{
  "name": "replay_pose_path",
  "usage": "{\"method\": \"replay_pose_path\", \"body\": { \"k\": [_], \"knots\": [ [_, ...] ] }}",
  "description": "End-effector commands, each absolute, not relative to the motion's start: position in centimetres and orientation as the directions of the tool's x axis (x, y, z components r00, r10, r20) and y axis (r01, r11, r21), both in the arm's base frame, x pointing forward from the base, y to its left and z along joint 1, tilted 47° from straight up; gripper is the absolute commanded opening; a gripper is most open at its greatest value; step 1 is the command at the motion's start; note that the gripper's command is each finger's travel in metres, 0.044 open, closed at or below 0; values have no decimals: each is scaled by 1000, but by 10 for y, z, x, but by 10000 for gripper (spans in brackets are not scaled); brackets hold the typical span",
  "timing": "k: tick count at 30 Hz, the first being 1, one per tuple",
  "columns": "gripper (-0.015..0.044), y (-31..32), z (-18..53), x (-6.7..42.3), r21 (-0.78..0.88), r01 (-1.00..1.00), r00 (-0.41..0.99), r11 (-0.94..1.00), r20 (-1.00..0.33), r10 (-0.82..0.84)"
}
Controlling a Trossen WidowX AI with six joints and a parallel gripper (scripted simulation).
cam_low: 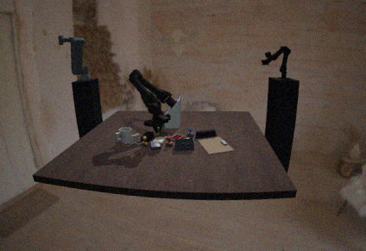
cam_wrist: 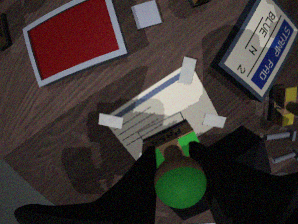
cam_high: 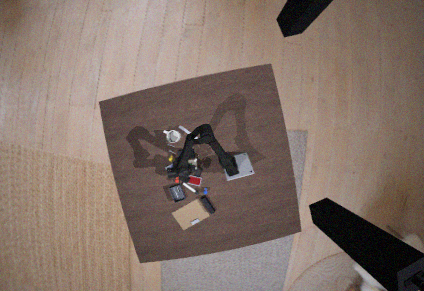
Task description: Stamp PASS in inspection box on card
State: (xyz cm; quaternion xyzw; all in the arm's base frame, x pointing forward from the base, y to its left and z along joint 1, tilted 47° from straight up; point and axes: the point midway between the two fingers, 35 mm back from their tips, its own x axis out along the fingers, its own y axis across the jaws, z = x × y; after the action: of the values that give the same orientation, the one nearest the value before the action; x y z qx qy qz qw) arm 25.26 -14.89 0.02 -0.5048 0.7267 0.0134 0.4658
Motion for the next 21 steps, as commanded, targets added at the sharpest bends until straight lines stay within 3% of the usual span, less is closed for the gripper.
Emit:
{"method": "replay_pose_path", "body": {
  "k": [1,21],
  "knots": [
    [0,-151,-2,250,-445,-750,-63,488,-688,-723],
    [0,-161,-11,248,-447,-750,-63,487,-685,-726]
  ]
}}
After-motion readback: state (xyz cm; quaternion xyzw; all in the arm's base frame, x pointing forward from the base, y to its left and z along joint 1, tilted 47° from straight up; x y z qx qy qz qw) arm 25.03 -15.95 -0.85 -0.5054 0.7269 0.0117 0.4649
